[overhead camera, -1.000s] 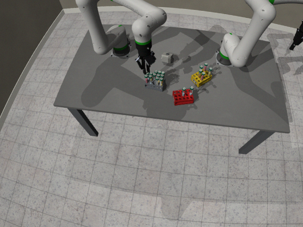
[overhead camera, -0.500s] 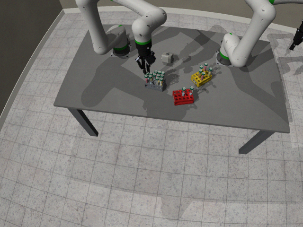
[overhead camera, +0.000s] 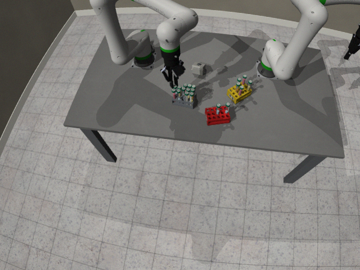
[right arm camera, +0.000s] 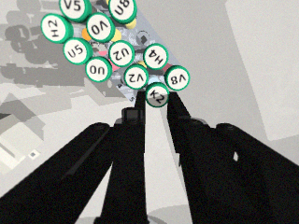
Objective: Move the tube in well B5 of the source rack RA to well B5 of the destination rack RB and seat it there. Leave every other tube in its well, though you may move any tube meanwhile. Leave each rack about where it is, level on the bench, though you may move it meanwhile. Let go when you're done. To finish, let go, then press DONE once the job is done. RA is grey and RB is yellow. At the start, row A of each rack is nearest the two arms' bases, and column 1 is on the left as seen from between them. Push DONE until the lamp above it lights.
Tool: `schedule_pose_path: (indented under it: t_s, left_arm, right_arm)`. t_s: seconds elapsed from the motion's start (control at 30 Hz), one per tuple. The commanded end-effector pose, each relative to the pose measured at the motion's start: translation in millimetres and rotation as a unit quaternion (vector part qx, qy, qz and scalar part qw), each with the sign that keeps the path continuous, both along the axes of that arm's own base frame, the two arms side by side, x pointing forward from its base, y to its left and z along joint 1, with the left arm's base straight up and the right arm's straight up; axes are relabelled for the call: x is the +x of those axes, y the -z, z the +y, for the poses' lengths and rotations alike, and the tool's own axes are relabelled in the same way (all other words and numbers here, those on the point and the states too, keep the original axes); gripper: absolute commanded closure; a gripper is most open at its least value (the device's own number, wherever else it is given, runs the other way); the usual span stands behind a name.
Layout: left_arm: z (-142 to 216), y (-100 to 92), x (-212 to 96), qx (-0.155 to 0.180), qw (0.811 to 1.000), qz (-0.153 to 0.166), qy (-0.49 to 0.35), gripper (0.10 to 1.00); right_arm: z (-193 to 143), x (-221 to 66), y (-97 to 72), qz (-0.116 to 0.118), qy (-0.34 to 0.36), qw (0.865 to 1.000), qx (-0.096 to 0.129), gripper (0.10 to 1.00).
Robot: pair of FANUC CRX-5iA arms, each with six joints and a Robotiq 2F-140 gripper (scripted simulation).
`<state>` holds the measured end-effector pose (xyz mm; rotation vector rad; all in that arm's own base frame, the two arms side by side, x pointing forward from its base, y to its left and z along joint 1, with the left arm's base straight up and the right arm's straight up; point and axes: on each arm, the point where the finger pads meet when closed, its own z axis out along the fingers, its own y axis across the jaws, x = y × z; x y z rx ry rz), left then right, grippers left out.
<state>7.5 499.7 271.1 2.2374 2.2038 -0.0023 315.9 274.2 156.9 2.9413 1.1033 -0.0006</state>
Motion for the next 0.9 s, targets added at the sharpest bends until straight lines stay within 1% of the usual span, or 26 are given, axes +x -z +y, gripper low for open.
schedule_pose_path:
  t_s: [0.0,0.23,0.87]
  left_arm:
    - [0,-0.9,0,0.001,1.000,0.000,0.000,0.999]
    - [0,-0.9,0,0.001,1.000,0.000,0.000,0.999]
    - [0,-0.9,0,0.001,1.000,0.000,0.000,0.999]
  right_arm:
    - [0,0,-1.4,-0.001,0.000,1.000,0.000,0.999]
    - [0,0,-2.7,-0.001,0.000,1.000,0.000,0.999]
    - [0,0,-21.1,-0.001,0.000,1.000,0.000,0.999]
